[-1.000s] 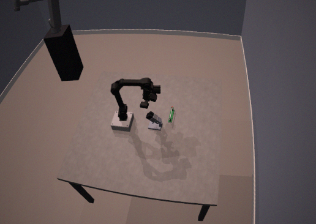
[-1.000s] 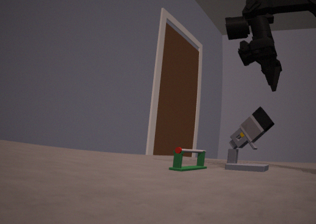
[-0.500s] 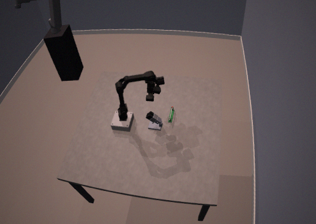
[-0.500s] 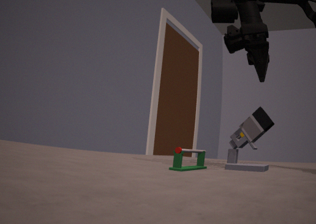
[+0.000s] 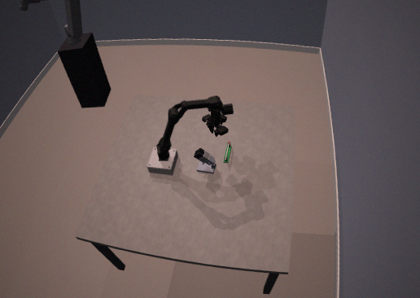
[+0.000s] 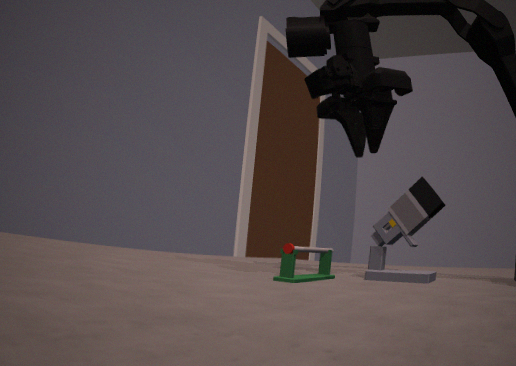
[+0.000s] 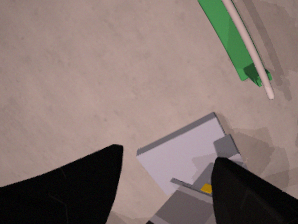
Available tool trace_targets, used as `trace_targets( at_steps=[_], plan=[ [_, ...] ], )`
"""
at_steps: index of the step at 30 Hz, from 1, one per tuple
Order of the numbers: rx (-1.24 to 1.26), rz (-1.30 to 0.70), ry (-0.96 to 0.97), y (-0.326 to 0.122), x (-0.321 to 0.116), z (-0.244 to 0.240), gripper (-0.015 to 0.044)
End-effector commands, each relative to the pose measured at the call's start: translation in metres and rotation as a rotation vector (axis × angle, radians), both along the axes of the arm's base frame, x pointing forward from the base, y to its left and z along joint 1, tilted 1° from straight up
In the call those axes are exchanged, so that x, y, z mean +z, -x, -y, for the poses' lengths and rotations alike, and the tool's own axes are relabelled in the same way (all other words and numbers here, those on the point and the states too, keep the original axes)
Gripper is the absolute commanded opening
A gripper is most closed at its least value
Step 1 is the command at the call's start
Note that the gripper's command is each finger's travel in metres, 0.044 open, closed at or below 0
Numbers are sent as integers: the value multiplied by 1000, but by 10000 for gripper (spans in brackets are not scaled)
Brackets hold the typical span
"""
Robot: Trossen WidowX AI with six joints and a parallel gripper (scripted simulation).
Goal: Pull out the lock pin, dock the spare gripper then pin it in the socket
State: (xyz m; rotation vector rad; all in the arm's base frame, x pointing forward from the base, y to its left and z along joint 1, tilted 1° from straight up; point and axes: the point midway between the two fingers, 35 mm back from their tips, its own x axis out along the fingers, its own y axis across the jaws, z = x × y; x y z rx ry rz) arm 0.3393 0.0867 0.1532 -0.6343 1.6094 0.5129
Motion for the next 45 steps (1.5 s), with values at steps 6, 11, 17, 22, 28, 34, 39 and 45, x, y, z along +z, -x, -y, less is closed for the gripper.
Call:
trace_targets(
  at_steps=[6, 11, 17, 22, 28, 34, 39, 45],
  plan=[
    [679, -63, 89, -75, -39, 17, 180],
    [679, -63, 89, -75, -39, 17, 180],
    [679, -63, 89, -75, -39, 17, 180],
    [679, -63, 89, -75, -42, 17, 180],
    [679, -63, 89, -78, -69, 16, 180],
    [679, -63, 89, -78, -106, 15, 180],
    [679, -63, 89, -78, -116, 15, 180],
    [679, -63, 89, -78, -124, 15, 180]
  ],
)
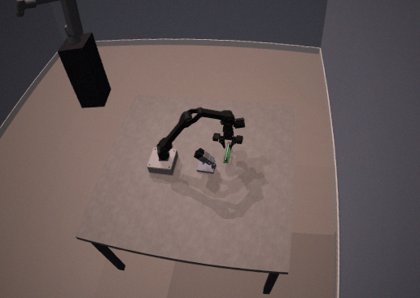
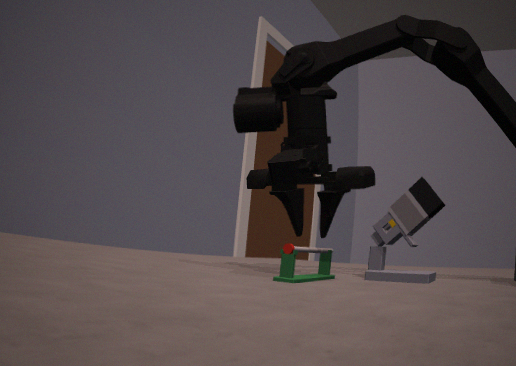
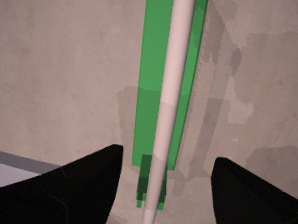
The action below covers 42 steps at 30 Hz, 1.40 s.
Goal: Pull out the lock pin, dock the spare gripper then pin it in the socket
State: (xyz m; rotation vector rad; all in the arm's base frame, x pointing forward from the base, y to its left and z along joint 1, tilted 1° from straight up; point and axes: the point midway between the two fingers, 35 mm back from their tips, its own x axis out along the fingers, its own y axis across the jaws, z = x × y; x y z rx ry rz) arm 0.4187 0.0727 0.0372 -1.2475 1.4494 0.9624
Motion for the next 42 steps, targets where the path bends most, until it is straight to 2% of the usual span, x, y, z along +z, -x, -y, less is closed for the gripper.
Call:
trace_targets(
  at_steps=[1, 27, 35, 42],
  plan=[
    [3, -5, 7, 1, -10, 1, 180],
    [3, -5, 7, 1, -52, -1, 180],
    [3, -5, 7, 1, -53, -1, 180],
    [3, -5, 7, 1, -53, -1, 0]
  ],
)
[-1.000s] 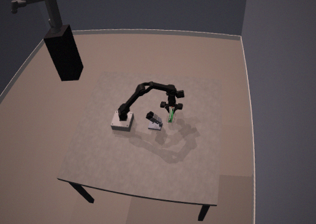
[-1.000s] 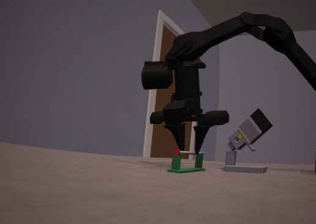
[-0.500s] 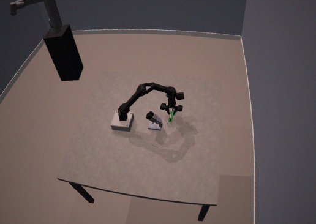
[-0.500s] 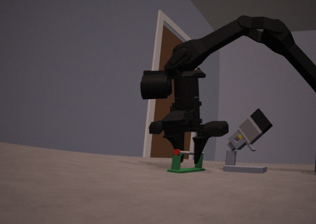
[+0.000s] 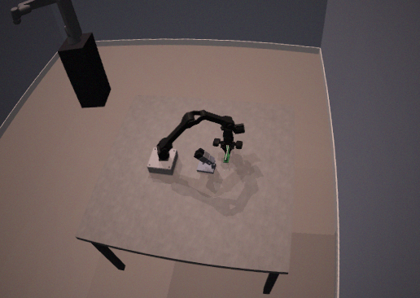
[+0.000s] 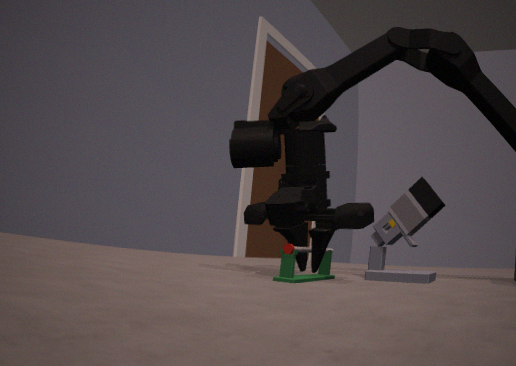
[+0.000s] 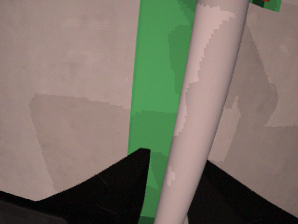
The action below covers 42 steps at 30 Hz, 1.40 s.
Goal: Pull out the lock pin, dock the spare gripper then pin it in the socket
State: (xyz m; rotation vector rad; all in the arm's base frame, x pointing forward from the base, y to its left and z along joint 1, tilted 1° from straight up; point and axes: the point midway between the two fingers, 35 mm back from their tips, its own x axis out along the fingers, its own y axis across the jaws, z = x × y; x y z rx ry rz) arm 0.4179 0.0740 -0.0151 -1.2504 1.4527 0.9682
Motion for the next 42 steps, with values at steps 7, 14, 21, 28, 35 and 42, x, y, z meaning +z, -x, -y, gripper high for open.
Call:
trace_targets(
  at_steps=[7, 14, 21, 28, 35, 42],
  plan=[
    [-1, 0, 6, 0, -1, 1, 0],
    [-1, 0, 6, 0, 5, 1, 0],
    [-1, 0, 6, -1, 30, 1, 0],
    [-1, 0, 6, 0, 56, 2, 0],
    [-1, 0, 6, 2, 69, 2, 0],
    [-6, -7, 1, 3, 62, 2, 0]
  ],
)
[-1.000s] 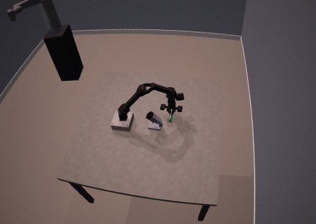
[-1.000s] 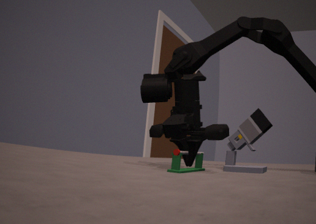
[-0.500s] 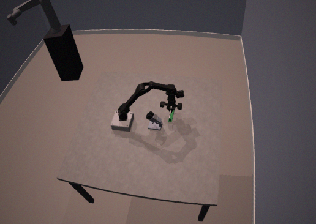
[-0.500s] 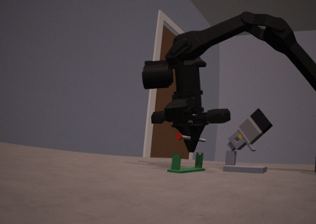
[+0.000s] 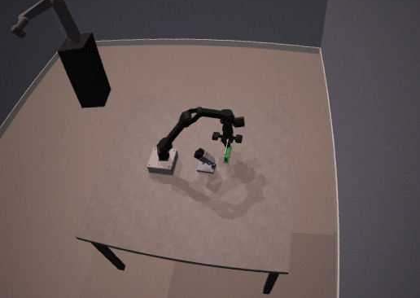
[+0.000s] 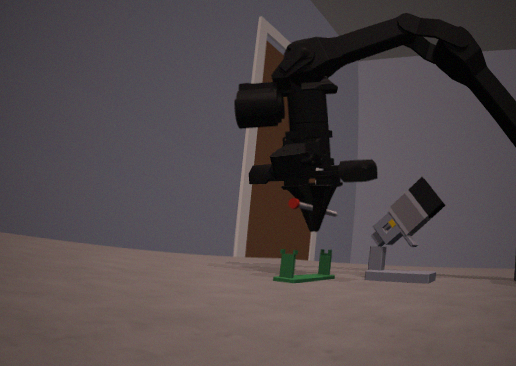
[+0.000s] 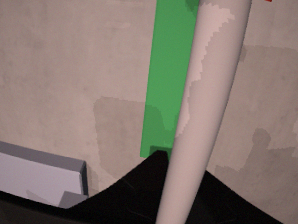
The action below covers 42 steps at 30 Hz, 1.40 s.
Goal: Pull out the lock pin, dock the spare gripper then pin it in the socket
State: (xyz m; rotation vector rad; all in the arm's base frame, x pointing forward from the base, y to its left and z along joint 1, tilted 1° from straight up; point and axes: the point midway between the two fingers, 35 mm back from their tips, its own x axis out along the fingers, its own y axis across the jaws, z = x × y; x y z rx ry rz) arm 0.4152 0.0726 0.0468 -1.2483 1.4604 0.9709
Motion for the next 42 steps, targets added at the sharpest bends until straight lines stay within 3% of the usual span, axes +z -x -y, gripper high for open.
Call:
trace_targets(
  at_steps=[1, 42],
  plan=[
    [-11, 0, -3, 0, 0, 0, 0],
    [-20, -6, -5, 85, 24, -6, 0]
  ],
)
